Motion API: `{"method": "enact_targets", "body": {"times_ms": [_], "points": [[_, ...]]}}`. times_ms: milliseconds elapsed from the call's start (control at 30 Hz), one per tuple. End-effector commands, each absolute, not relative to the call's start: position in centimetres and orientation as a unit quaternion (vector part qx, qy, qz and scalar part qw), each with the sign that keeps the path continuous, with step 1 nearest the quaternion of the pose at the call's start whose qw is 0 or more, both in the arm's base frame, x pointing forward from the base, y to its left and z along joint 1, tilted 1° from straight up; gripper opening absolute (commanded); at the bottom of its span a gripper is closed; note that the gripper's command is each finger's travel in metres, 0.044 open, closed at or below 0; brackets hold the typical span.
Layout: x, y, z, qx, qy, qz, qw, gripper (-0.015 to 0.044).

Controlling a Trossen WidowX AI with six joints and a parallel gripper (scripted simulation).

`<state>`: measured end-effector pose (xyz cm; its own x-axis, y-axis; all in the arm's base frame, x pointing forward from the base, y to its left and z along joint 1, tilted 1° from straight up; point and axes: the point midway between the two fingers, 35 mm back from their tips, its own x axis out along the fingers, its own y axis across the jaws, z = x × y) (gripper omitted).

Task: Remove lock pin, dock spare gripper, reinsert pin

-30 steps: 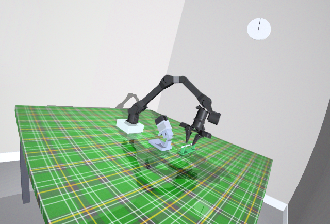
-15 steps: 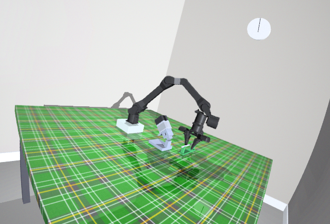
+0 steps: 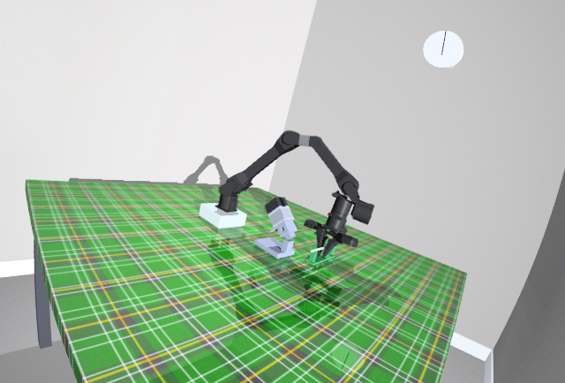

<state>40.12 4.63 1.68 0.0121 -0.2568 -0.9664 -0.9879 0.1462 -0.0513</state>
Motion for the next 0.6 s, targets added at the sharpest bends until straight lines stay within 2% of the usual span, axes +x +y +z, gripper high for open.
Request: {"method": "enact_targets", "body": {"times_ms": [0, 100, 567], "points": [[40.1, 4.7, 1.6, -0.526, 0.589, 0.385, 0.478, 0.0016], [40.1, 4.7, 1.6, -0.526, 0.589, 0.385, 0.478, 0.0], [40.1, 4.7, 3.6, -0.526, 0.589, 0.385, 0.478, 0.0]]}}
